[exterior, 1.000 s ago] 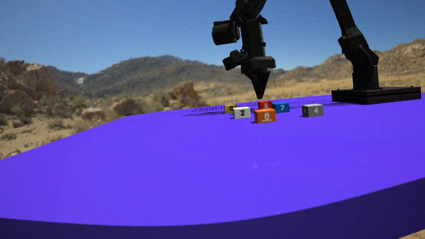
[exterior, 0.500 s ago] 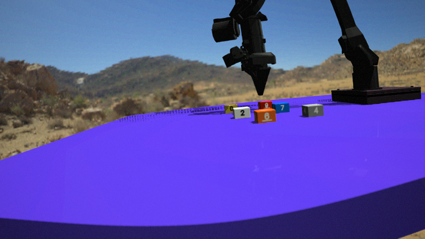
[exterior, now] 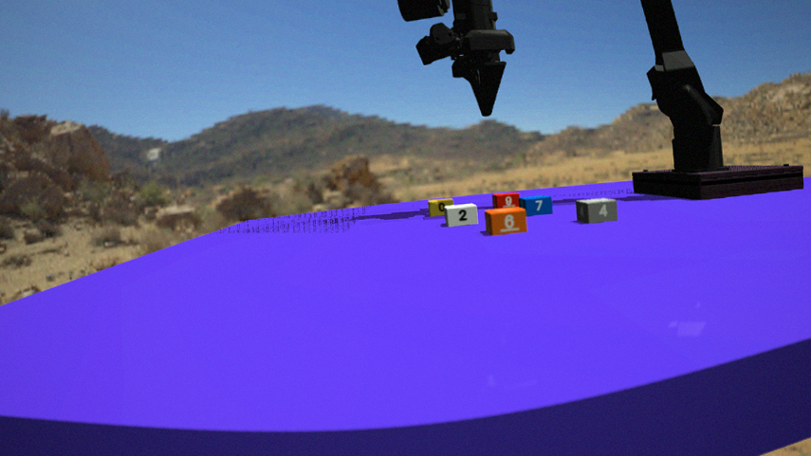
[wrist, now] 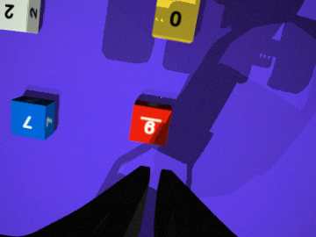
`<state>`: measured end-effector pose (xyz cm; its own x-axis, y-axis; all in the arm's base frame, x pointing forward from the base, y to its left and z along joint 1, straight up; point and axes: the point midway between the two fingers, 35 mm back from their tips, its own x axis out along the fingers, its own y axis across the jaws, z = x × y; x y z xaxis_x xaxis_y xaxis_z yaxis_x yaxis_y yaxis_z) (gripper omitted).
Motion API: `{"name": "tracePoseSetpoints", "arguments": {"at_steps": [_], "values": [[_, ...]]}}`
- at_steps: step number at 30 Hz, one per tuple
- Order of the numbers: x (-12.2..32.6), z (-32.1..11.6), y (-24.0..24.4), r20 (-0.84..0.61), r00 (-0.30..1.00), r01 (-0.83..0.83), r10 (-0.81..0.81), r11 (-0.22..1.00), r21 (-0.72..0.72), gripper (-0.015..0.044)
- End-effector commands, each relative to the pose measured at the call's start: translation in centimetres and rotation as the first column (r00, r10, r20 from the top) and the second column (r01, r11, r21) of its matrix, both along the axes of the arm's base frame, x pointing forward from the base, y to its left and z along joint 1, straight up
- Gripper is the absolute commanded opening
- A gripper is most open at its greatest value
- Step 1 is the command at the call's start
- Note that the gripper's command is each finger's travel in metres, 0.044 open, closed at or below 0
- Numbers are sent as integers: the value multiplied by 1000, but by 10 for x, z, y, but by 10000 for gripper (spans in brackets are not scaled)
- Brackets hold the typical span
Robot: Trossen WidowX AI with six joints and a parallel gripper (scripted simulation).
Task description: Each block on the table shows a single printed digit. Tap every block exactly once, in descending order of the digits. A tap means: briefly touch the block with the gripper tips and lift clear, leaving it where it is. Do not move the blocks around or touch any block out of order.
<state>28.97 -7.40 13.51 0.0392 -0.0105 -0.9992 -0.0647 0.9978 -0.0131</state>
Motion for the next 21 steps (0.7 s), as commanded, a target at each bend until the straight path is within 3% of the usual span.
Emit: {"name": "tracePoseSetpoints", "arguments": {"at_steps": [1,8,12,18,21], "values": [[-5,-1,31,-15,1000,-7,7,1000,6,20],[-32,-2,111,-17,1000,-7,8,1000,13,20],[-33,-4,113,-17,1000,-7,8,1000,13,20],[-30,-75,114,-17,1000,-7,8,1000,13,20],[-31,-83,113,-18,1000,-7,8,1000,13,20]]}}
